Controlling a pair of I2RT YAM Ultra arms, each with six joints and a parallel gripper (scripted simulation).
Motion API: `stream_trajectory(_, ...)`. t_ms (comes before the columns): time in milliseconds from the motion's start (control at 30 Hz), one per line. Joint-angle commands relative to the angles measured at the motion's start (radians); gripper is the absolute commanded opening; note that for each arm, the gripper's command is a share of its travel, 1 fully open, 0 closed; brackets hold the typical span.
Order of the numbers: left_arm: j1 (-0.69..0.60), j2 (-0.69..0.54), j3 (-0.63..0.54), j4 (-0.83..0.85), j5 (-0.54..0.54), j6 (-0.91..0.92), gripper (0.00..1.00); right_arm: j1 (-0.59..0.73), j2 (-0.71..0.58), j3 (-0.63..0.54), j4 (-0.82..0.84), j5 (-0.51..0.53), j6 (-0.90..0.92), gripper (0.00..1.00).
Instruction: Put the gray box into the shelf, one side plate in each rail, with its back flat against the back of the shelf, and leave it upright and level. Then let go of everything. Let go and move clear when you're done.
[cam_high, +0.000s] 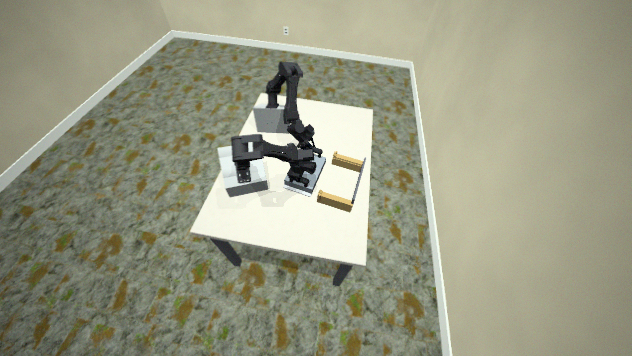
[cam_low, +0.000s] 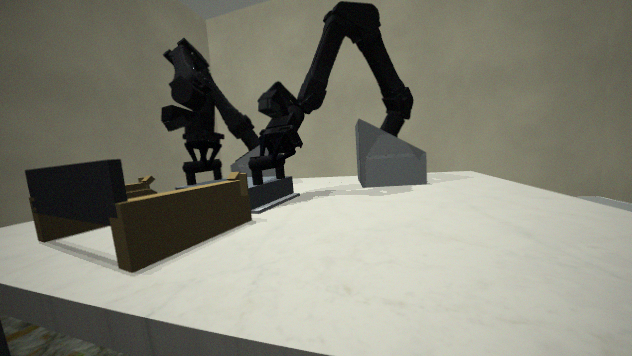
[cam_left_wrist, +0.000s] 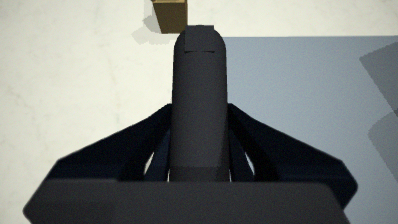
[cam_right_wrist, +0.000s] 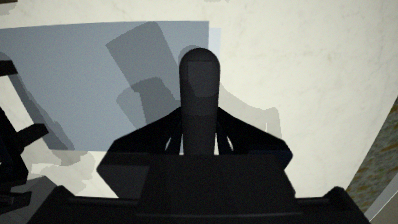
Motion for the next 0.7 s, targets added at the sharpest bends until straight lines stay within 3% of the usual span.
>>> stream_trajectory(0, -0.027, -0.059, 0.055, 0.009, -0.032, 0.015, 0.14, 0.036, -0.055, 0.053, -0.029, 0.017, -0.010, 0.14)
stream_trajectory(667, -0.028, -0.076, 0.054, 0.013, -0.033, 0.009, 0.14, 0.044, -0.069, 0.070, -0.026, 0.018, -0.004, 0.14)
